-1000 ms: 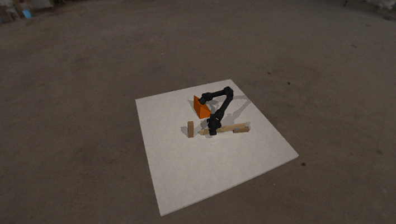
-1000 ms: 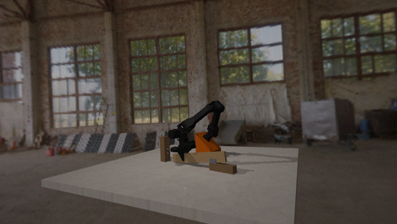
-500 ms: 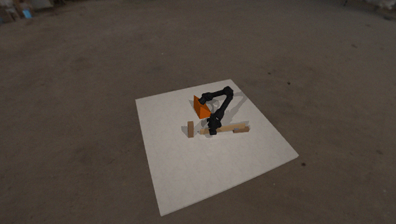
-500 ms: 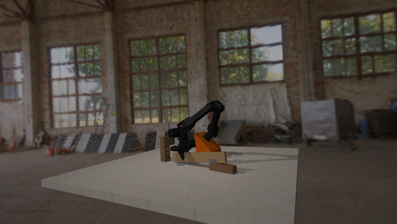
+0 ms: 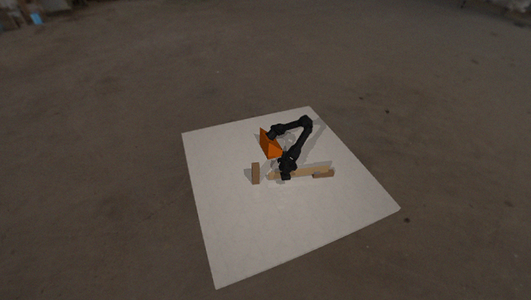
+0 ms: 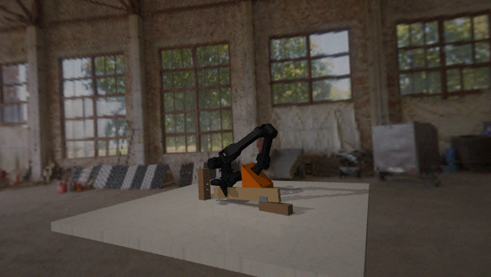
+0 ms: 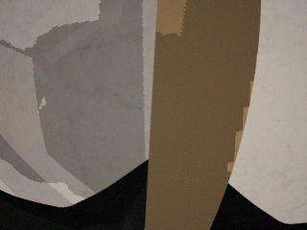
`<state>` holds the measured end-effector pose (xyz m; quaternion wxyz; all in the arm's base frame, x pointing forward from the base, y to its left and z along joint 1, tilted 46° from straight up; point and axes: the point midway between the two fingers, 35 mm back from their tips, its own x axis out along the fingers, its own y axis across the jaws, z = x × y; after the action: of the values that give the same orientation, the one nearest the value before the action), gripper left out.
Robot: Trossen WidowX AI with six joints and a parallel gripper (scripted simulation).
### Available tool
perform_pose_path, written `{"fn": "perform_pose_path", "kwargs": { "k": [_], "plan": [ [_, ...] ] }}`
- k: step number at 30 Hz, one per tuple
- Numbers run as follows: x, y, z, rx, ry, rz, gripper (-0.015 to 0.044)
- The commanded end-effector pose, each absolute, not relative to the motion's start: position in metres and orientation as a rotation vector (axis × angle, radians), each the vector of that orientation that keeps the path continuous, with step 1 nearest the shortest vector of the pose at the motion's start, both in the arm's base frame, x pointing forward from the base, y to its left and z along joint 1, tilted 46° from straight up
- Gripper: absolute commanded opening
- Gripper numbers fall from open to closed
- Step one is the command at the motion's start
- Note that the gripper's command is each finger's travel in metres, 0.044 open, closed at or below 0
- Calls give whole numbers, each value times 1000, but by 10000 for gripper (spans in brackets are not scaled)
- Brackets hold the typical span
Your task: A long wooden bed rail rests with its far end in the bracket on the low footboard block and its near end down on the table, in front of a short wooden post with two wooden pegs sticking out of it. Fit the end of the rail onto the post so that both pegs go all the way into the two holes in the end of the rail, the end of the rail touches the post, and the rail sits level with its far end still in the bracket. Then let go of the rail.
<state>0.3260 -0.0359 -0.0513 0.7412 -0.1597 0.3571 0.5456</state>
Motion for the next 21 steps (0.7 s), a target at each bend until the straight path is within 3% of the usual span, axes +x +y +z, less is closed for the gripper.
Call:
{"fn": "perform_pose_path", "kwargs": {
  "k": [1,21],
  "plan": [
    [328,-40,-48,-353,776,1190,0],
    [327,-47,-41,-353,776,1189,0]
  ]
}}
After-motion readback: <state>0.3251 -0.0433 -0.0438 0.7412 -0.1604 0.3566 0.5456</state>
